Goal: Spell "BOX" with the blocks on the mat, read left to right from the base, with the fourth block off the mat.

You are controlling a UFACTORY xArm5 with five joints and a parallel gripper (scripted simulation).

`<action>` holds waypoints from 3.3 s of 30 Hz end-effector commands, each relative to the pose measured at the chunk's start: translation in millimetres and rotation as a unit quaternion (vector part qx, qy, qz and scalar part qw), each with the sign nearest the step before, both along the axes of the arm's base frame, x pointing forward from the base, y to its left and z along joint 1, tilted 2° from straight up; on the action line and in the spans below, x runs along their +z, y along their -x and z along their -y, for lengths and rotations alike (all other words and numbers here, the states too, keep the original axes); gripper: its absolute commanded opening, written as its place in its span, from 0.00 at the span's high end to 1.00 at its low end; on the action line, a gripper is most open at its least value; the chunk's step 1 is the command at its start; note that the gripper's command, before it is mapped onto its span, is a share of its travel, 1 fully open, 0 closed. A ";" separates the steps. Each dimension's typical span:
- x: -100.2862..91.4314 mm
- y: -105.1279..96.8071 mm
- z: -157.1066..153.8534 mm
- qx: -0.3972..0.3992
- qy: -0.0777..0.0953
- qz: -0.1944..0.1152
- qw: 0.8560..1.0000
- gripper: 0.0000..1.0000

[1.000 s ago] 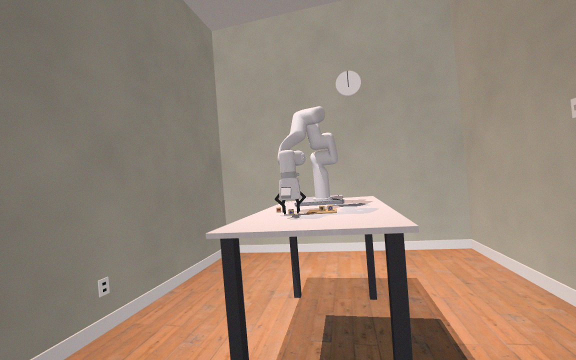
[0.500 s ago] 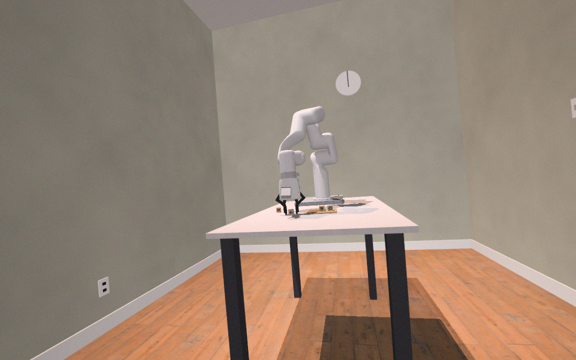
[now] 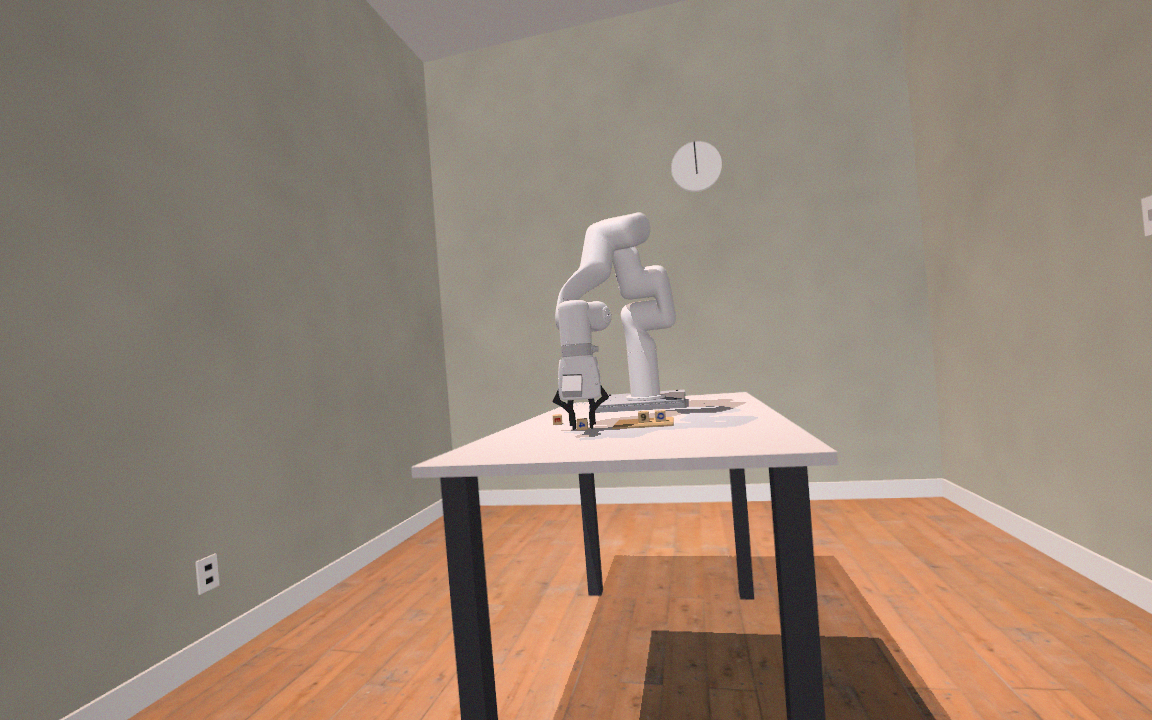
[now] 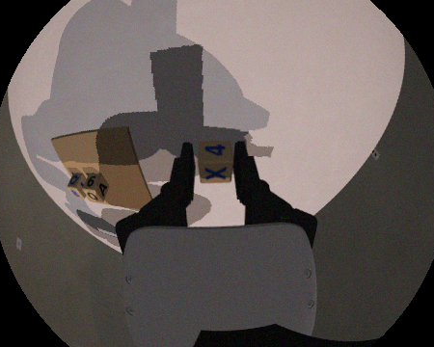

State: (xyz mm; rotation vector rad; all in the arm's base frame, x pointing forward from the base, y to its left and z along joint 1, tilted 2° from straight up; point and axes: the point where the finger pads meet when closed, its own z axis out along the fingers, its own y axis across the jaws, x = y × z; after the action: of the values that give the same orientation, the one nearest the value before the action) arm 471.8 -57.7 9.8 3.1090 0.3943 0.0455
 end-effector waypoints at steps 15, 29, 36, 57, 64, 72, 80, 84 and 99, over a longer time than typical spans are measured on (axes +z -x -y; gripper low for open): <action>1.3 -1.4 0.2 0.000 0.000 0.002 1.000 0.79; 1.3 -1.4 0.2 0.000 0.000 0.002 1.000 0.79; 2.9 -1.3 0.1 0.000 0.000 0.002 1.000 0.79; 100.2 1.9 0.0 0.000 0.000 0.002 1.000 0.79; 100.7 1.9 0.0 0.000 0.000 0.002 1.000 0.79; 100.8 2.6 -1.6 -0.012 0.000 0.002 1.000 0.79; 101.5 7.3 -12.3 -0.095 -0.003 0.002 0.995 0.79; 101.7 9.3 -16.8 -0.130 -0.004 0.002 0.992 0.79; 102.7 18.4 -35.0 -0.273 -0.010 0.003 0.962 0.79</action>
State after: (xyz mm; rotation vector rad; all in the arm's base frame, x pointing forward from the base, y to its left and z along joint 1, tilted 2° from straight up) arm 455.8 -29.7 110.6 3.1290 -0.2852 0.0439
